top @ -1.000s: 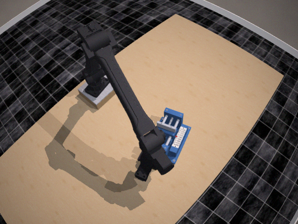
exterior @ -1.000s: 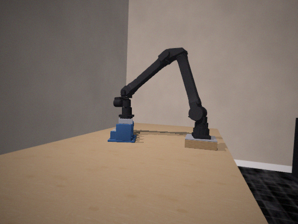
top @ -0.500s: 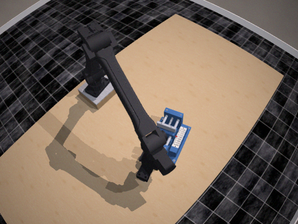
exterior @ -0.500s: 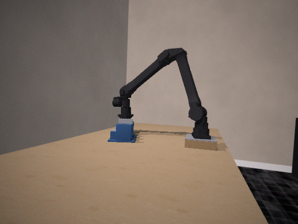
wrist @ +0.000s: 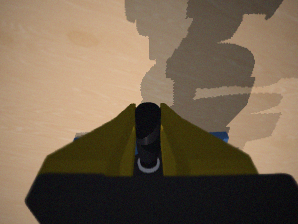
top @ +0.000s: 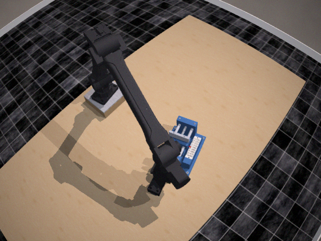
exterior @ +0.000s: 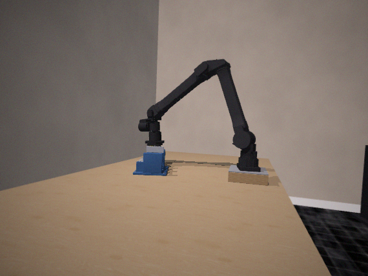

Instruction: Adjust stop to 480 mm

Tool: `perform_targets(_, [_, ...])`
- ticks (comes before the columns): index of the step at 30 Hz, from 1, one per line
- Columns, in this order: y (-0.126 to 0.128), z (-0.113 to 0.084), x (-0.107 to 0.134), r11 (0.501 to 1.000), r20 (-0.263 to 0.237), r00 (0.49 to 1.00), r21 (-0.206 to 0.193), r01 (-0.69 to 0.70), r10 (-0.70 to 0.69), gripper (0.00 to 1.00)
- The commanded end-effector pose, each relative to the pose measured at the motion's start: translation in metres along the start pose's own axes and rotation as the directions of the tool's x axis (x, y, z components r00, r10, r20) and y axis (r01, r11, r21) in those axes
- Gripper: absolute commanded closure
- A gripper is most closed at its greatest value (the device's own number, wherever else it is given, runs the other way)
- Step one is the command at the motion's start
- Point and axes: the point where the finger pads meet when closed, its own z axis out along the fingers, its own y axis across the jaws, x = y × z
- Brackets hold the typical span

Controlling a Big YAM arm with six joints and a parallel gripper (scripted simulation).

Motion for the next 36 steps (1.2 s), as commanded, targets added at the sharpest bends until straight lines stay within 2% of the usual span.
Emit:
perform_targets(1, [0.049,-0.045,-0.006,0.994,0.05,0.999,-0.109,0.009,-0.004,0.94])
perform_targets(20, [0.054,-0.058,-0.004,0.994,0.047,0.999,-0.104,0.009,-0.004,0.94])
perform_targets(25, [0.059,-0.06,-0.006,0.993,0.054,0.999,-0.118,0.01,-0.003,0.94])
perform_targets(28, [0.055,-0.073,-0.005,0.993,0.056,0.998,-0.122,0.01,-0.003,0.94])
perform_targets(36, [0.05,-0.09,-0.004,0.992,0.057,0.998,-0.122,0.01,-0.003,0.94])
